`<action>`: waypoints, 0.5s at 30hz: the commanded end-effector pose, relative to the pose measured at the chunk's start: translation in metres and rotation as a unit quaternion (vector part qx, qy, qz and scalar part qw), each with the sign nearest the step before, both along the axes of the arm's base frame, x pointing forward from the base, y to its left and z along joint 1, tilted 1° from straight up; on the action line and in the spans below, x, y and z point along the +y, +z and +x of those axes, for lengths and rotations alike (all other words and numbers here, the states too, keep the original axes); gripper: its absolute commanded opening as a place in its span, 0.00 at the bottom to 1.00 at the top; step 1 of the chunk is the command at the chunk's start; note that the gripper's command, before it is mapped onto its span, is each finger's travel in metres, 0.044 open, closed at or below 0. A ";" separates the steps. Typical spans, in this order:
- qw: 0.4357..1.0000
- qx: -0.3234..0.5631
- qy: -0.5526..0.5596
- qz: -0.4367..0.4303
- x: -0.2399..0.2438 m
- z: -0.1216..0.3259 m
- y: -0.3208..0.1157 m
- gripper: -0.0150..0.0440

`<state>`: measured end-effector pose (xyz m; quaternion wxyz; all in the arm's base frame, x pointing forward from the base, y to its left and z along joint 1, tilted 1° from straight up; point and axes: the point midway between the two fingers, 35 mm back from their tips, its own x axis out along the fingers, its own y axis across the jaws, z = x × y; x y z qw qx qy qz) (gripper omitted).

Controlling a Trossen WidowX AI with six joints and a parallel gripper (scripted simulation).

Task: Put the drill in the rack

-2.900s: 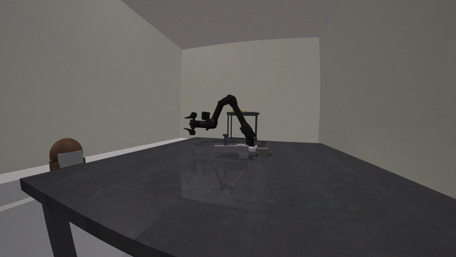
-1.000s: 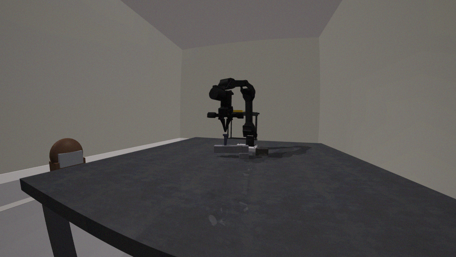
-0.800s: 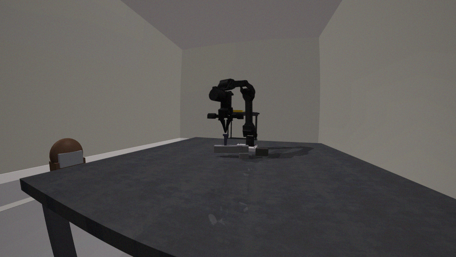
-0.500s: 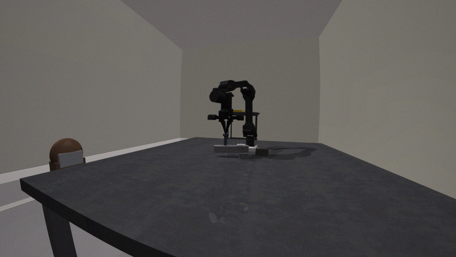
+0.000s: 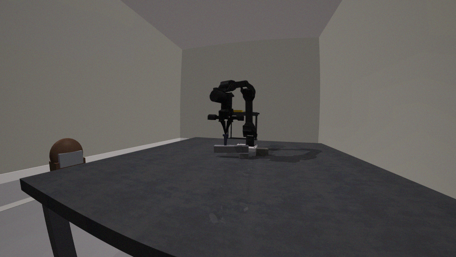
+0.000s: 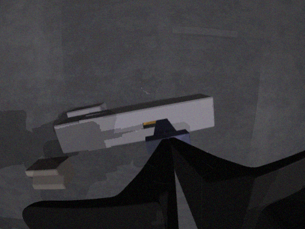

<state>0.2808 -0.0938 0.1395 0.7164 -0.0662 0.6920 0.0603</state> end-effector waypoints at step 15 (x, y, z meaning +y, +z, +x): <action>1.000 0.009 -0.003 0.000 -0.002 -0.004 -0.012 0.25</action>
